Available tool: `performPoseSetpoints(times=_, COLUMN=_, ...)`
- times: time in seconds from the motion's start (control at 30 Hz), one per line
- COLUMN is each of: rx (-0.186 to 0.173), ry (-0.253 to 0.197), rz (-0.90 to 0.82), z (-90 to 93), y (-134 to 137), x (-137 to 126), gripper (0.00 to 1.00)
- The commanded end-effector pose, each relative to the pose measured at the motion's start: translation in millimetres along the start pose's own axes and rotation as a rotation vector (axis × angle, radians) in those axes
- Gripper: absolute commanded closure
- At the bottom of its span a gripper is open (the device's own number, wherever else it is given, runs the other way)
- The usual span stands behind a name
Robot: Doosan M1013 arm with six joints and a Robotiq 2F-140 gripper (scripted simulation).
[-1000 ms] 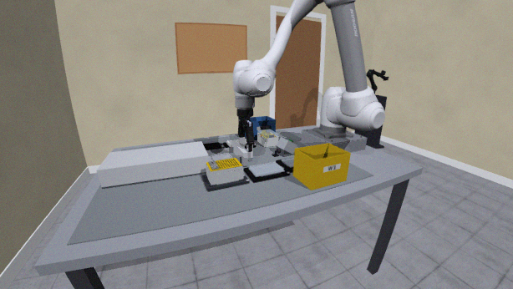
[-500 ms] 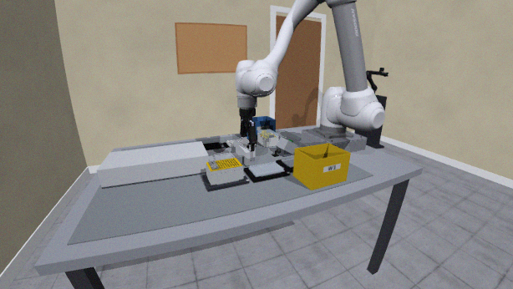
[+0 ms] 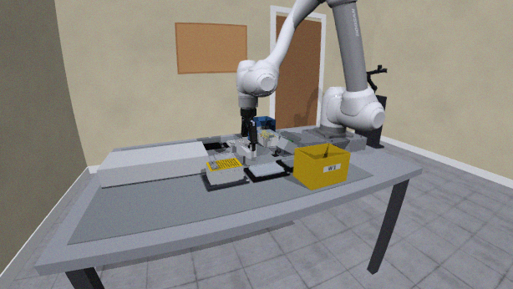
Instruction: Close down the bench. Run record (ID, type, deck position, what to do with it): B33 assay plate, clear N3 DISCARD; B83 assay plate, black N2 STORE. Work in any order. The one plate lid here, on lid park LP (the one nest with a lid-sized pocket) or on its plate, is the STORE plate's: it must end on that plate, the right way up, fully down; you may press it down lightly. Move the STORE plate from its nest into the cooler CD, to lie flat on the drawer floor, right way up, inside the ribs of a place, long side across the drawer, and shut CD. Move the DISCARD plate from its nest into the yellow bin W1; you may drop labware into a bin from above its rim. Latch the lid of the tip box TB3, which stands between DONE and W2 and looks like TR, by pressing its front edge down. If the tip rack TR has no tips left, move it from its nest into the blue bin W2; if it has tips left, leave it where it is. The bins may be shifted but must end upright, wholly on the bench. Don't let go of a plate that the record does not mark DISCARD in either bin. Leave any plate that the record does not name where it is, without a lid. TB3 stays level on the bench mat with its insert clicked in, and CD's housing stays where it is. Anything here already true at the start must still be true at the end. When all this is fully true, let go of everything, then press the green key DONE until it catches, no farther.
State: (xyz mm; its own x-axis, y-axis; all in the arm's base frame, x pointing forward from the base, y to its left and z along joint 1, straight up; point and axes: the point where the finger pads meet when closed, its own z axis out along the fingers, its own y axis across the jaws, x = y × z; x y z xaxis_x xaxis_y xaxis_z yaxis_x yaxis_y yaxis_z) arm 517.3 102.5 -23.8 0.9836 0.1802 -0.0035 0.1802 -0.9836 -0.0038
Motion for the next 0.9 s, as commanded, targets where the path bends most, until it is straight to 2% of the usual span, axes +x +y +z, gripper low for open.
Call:
performPoseSetpoints(times=0.0, rx=0.0, ry=0.0, rz=0.0, z=0.0, y=0.0, x=-0.2, gripper=1.0)
performPoseSetpoints(times=0.83, rx=0.0, ry=0.0, rz=0.0, z=0.0, y=0.0, x=-0.2, gripper=1.0)
performPoseSetpoints(times=0.87, rx=0.0, ry=0.0, rz=0.0, z=0.0, y=0.0, x=-0.2, gripper=0.13)
